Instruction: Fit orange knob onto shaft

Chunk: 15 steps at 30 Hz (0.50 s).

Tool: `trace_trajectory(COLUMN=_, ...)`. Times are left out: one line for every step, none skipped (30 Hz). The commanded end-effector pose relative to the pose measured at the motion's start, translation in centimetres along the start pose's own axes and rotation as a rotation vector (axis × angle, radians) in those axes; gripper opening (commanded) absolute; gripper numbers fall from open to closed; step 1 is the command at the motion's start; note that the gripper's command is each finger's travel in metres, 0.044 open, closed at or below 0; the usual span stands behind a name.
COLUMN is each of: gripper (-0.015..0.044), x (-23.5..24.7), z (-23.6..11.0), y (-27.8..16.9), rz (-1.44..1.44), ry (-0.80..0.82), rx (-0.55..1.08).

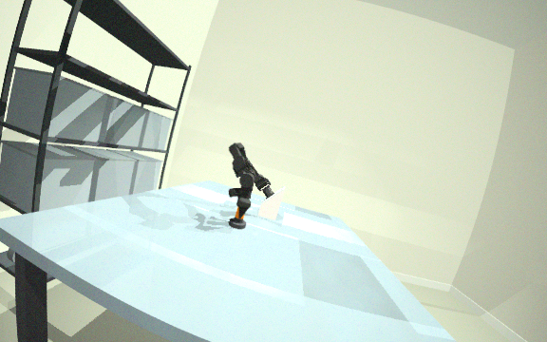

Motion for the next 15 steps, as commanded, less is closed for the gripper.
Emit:
trace_trajectory(gripper=0.0440, x=0.0, z=0.0, y=0.0, rz=0.001, ry=0.001, rx=0.001)
trace_trajectory(gripper=0.0440, x=0.0, z=0.0, y=0.0, rz=0.001, ry=0.001, rx=0.001)
trace_trajectory(gripper=0.0440, x=0.0, z=0.0, y=0.0, rz=0.001, ry=0.001, rx=0.001)
trace_trajectory(gripper=0.0440, x=0.0, z=0.0, y=0.0, rz=0.001, ry=0.001, rx=0.001)
trace_trajectory(gripper=0.0440, x=0.1, z=-0.3, y=0.0, rz=0.000, ry=0.001, rx=0.002)
trace_trajectory(gripper=0.0440, x=0.2, z=-1.1, y=0.0, rz=0.000, ry=0.002, rx=0.004)
trace_trajectory(gripper=0.0440, x=0.3, z=-2.3, y=0.0, rz=-0.001, ry=0.003, rx=0.006)
trace_trajectory(gripper=0.0440, x=0.4, z=-3.9, y=-0.1, rz=-0.002, ry=0.003, rx=0.008)
trace_trajectory(gripper=0.0440, x=0.4, z=-5.6, y=-0.1, rz=-0.002, ry=0.003, rx=0.009)
trace_trajectory(gripper=0.0440, x=0.3, z=-7.2, y=-0.1, rz=-0.002, ry=0.002, rx=0.008)
trace_trajectory(gripper=0.0440, x=0.2, z=-8.5, y=-0.1, rz=-0.002, ry=0.000, rx=0.006)
trace_trajectory(gripper=0.0440, x=0.1, z=-9.3, y=-0.1, rz=-0.001, ry=0.000, rx=0.005)
trace_trajectory(gripper=0.0440, x=0.0, z=-9.6, y=-0.1, rz=-0.001, ry=-0.001, rx=0.004)
trace_trajectory(gripper=0.0440, x=0.0, z=-9.6, y=-0.1, rz=-0.001, ry=-0.001, rx=0.004)
trace_trajectory(gripper=0.0440, x=0.1, z=-9.6, y=-0.1, rz=-0.001, ry=0.000, rx=0.004)
Point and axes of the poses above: the point midway between the two fingers, 35 mm back from their tips, its own z axis out along the fingers, its own x axis across the jaws, y = z × x, the point moved 10 cm from there along -z, back along the fingers, and after that the axes turned 7 degrees about z, right-handed, at the moved point
